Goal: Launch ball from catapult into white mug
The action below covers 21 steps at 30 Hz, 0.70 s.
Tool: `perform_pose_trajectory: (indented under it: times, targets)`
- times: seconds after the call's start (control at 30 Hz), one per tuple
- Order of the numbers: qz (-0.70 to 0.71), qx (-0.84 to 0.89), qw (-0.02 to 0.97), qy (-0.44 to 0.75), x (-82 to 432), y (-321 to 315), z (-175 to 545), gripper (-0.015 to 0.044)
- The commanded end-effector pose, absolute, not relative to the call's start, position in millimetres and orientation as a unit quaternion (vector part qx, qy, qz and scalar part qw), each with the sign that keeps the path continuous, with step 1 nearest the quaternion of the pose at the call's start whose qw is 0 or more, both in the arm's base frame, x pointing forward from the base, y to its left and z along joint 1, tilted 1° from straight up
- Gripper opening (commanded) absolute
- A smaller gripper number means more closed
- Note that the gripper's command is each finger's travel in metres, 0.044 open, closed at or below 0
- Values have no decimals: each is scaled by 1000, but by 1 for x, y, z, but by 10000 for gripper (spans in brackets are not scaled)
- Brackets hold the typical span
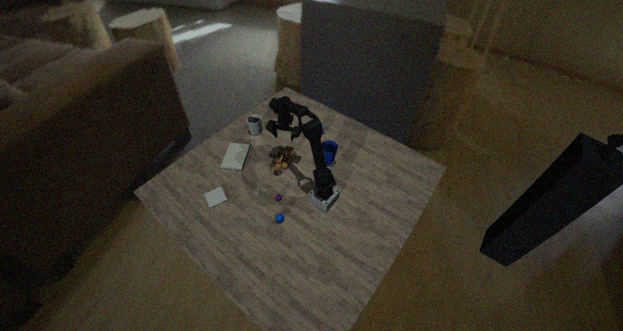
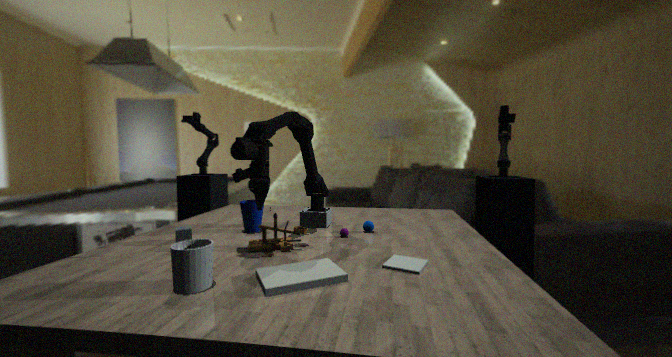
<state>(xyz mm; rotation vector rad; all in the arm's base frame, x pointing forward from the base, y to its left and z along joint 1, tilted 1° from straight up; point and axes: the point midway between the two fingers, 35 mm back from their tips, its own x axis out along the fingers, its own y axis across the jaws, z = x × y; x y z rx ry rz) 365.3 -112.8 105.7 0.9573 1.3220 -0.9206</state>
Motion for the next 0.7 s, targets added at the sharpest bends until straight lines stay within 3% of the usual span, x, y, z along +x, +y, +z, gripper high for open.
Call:
perform_pose_trajectory:
  times: [0.0,0.67]
  targets:
    - [-398,409,584,576,364,-112,97,440]
    - [-398,410,586,575,361,-111,49,440]
